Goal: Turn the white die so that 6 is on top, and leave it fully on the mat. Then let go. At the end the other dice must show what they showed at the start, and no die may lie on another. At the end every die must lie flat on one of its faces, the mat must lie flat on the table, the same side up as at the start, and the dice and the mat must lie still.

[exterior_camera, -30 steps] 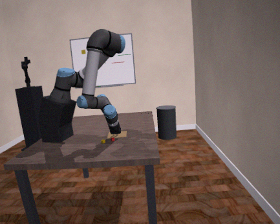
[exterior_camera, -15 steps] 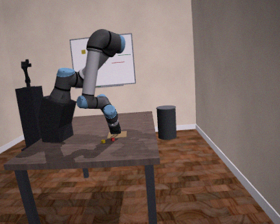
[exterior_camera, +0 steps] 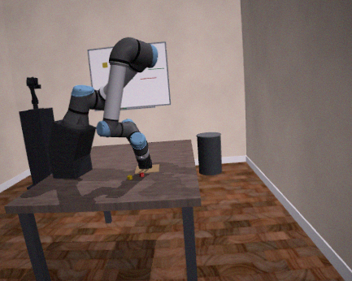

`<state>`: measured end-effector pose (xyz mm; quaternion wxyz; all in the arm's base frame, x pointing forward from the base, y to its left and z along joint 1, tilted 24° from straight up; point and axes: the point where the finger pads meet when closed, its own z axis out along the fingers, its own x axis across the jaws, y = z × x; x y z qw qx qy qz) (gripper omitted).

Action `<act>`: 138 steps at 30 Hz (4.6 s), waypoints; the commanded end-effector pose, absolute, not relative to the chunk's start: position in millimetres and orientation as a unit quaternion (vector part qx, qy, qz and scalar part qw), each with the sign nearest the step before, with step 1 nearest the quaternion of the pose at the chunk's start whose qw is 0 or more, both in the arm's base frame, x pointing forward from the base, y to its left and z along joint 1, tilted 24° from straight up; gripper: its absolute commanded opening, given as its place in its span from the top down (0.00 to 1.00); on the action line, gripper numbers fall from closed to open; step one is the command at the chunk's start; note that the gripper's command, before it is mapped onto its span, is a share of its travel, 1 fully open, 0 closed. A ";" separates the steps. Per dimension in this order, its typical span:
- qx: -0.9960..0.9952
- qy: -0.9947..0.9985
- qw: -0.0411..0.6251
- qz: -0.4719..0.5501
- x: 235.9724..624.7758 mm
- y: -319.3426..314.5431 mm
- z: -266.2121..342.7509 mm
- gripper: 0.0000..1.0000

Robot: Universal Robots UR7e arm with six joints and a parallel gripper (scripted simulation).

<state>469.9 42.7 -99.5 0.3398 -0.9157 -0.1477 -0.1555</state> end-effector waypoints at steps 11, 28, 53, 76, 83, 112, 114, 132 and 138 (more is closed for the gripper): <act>-0.916 -0.148 0.340 -0.156 470.5 42.5 -100.1 0.60; -0.916 -0.148 0.340 -0.156 470.5 42.5 -100.1 0.60; -0.916 -0.148 0.340 -0.156 470.5 42.5 -100.1 0.60; -0.916 -0.148 0.340 -0.156 470.5 42.5 -100.1 0.00; -0.916 -0.148 0.340 -0.156 470.5 42.5 -100.1 0.00; -0.916 -0.148 0.340 -0.156 453.6 44.2 -61.1 0.00; -0.916 -0.148 0.340 -0.156 450.9 44.5 -55.0 0.00; -0.916 -0.148 0.339 -0.156 443.0 45.3 -36.7 0.00; -0.921 -0.147 0.326 -0.156 442.4 46.1 -37.5 0.00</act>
